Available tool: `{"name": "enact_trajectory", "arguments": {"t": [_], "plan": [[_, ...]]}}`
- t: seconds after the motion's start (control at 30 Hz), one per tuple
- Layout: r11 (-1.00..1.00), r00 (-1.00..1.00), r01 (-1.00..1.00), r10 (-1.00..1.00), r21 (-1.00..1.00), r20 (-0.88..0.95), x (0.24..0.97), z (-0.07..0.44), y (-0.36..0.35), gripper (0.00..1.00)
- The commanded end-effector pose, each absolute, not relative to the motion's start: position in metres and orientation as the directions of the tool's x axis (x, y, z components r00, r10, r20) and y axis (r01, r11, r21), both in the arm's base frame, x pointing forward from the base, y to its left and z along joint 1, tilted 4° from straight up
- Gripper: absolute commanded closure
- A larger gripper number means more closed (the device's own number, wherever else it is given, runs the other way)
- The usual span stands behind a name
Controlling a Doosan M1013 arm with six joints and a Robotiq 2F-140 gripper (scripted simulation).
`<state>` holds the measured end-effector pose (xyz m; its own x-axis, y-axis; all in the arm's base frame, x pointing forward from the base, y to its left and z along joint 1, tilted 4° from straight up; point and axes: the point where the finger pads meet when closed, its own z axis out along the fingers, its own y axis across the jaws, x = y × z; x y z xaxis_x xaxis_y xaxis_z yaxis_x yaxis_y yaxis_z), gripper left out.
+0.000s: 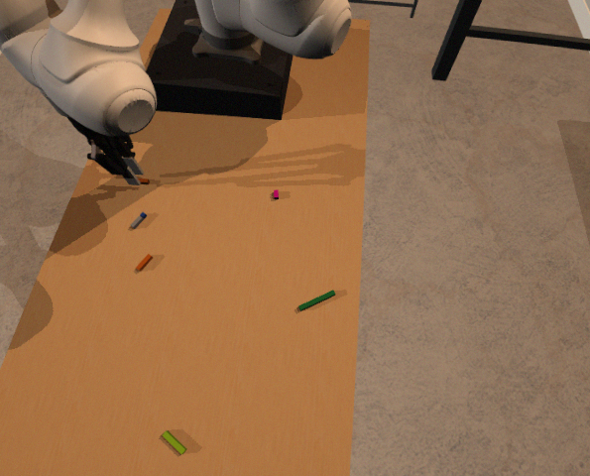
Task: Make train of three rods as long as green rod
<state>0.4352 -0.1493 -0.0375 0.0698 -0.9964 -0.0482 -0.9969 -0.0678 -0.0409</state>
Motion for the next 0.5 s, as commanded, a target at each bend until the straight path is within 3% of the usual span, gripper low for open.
{"name": "enact_trajectory", "arguments": {"t": [0.0, 0.47], "plan": [[-0.072, 0.074, -0.997, -0.996, -0.040, -0.051, 0.4325, -0.0405, -0.1463, 0.77], [-0.072, 0.074, -0.997, -0.996, -0.040, -0.051, 0.4299, -0.0405, -0.1435, 0.77]]}}
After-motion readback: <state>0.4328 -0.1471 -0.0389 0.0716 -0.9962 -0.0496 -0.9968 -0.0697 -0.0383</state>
